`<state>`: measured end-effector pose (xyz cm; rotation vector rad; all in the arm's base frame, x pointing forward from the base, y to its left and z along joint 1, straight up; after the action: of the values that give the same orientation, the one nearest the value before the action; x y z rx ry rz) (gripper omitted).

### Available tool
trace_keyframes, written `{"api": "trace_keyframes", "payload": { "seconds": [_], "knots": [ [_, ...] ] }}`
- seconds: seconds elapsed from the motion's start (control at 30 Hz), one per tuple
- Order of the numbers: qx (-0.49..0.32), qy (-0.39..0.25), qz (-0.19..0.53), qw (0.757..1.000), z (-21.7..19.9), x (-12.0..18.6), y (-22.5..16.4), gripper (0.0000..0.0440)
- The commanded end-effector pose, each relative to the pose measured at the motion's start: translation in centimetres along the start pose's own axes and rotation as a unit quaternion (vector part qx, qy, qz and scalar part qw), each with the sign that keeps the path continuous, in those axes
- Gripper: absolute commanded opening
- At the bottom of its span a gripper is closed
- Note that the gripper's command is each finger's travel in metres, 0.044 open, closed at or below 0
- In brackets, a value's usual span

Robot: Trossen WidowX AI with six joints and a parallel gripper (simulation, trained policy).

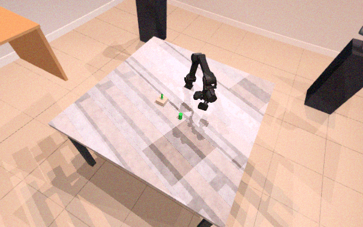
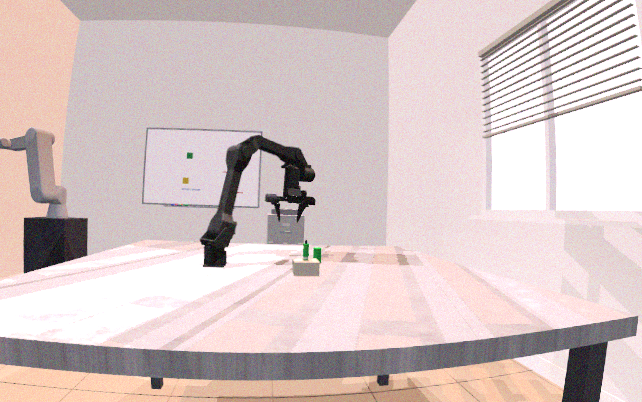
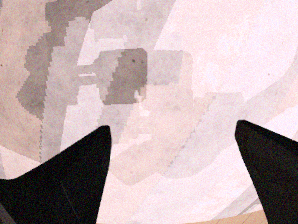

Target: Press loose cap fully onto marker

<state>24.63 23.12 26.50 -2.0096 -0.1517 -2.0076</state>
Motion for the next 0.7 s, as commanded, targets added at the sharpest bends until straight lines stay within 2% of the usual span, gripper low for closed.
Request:
{"api": "trace_keyframes", "payload": {
  "seconds": [0.0, 0.67],
  "knots": [
    [-0.01, 0.0, -0.007, 1.0, 0.8, 0.1, 0.9, 0.0333],
    [-0.077, -0.014, -0.04, 0.996, 4.1, -0.1, 6.2, 0.0329]
  ]
}}
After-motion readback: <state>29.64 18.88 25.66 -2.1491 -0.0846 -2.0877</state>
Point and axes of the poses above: the point midway between the two fingers, 35 mm back from their tips, its own x axis back along the fingers, its own z axis across the jaws, y = z × x, the point moved 9 cm from there along x, back along the fingers, and after that the axes turned 11 degrees about x, right-handed, at the moved point
